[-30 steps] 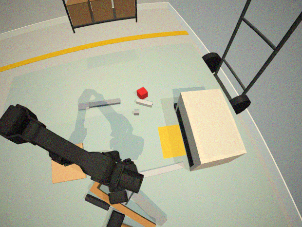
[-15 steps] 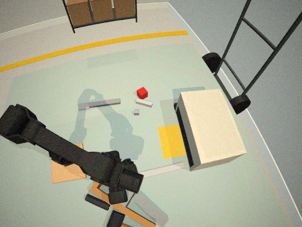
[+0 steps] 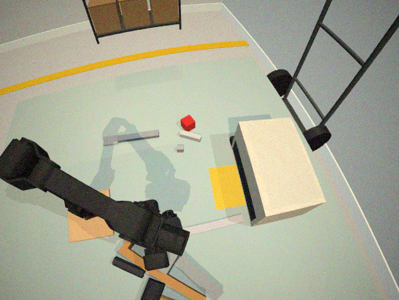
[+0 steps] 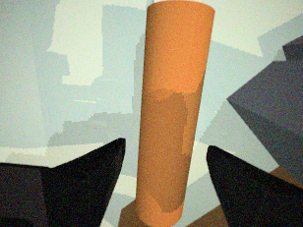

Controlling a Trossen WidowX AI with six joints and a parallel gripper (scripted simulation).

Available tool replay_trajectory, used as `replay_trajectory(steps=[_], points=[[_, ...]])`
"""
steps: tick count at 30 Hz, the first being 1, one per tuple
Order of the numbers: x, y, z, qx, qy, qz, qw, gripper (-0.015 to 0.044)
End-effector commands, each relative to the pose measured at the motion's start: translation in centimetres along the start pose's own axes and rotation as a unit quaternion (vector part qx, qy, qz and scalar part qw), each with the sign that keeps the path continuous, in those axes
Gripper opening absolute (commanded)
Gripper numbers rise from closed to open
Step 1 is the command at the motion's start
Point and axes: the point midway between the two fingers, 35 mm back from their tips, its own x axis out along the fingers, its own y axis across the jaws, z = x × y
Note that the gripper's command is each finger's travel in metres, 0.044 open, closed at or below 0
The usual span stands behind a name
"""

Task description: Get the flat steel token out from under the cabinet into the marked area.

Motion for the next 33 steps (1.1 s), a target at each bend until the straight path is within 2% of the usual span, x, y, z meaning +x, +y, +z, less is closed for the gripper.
replay_trajectory(steps=[1,4,28,32,33], points=[[0.35,0.17,-0.1,-0.001,0.002,0.004,1.0,0.027],[0.35,0.17,-0.1,-0.001,0.002,0.004,1.0,0.027],[0.05,0.01,0.01,0.0,0.0,0.0,1.0,0.011],[0.05,0.01,0.01,0.0,0.0,0.0,1.0,0.0005],[0.05,0.0,-0.01,0.0,0.0,0.0,1.0,0.0]])
